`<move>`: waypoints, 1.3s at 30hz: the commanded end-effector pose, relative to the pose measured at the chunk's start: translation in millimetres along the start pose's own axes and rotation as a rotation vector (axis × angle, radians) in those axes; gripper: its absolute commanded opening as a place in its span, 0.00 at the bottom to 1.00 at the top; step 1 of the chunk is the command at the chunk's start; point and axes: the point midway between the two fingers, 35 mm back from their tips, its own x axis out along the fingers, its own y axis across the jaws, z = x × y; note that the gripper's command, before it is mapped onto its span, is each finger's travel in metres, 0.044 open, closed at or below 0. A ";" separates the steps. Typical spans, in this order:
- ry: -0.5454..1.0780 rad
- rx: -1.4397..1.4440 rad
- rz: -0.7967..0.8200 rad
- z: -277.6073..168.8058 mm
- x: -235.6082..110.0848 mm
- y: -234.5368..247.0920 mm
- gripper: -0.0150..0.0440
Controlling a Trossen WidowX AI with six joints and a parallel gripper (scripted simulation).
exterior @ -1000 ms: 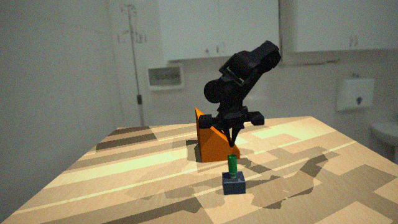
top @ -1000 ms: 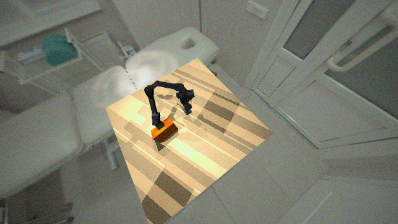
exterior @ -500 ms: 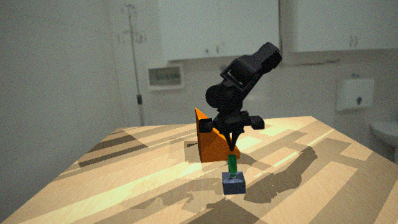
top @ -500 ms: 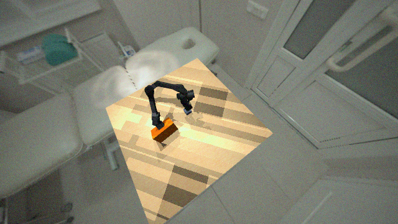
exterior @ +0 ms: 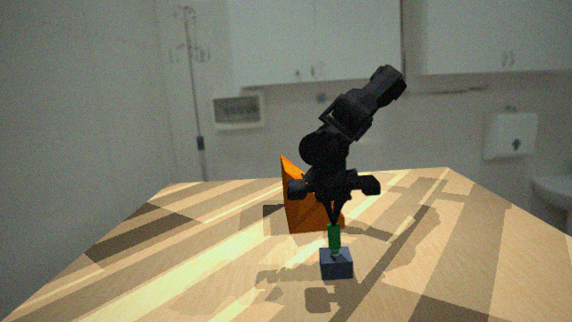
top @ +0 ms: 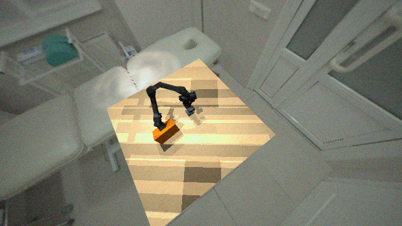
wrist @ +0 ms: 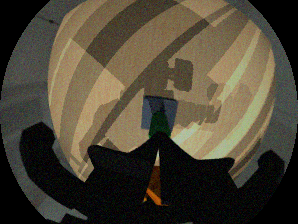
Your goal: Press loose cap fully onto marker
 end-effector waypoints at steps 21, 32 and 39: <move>0.001 0.001 -0.003 0.9 -86.5 -0.8 0.30; 0.001 0.001 -0.003 0.9 -86.5 -0.8 0.79; 0.001 0.001 -0.003 0.9 -86.5 -0.8 1.00</move>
